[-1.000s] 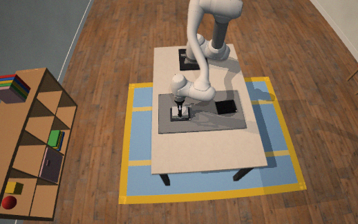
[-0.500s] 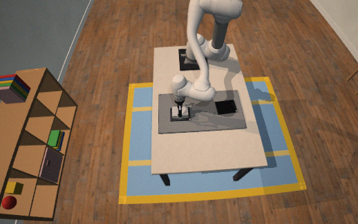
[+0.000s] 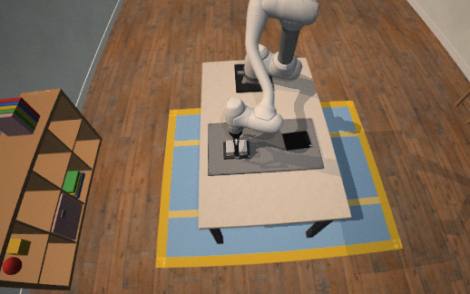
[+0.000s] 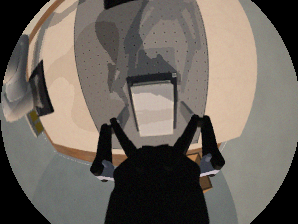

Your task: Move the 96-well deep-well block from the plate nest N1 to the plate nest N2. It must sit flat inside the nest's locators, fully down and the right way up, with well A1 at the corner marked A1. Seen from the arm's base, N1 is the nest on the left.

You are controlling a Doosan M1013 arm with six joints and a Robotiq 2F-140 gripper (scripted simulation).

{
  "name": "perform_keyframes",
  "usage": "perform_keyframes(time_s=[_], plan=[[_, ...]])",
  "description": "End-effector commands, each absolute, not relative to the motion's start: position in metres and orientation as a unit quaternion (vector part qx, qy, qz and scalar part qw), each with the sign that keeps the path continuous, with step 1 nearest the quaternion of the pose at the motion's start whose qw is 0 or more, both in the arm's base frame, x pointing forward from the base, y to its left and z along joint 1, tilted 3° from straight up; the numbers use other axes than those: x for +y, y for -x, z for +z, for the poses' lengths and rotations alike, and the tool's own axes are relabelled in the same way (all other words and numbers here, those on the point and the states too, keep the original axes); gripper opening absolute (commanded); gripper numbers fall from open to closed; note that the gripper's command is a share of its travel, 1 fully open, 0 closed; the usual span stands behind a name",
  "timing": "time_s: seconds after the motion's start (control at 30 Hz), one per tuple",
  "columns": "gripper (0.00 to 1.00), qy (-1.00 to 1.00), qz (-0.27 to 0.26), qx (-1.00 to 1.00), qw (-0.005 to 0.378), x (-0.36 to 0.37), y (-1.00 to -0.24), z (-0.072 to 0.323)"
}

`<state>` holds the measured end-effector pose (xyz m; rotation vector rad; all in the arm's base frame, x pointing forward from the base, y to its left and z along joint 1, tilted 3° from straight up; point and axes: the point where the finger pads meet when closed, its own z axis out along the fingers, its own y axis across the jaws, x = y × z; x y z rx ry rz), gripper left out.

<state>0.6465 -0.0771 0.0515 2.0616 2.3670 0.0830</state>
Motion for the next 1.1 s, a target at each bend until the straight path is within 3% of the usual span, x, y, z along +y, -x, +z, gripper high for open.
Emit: perform_keyframes(time_s=[0.0,0.43,1.07], plan=[[1.00,-0.657,0.027,0.754,0.001,-0.077,-0.647,0.052],[1.00,-0.657,0.027,0.754,0.001,-0.077,-0.647,0.052],[1.00,-0.657,0.027,0.754,0.001,-0.078,-0.645,0.086]])
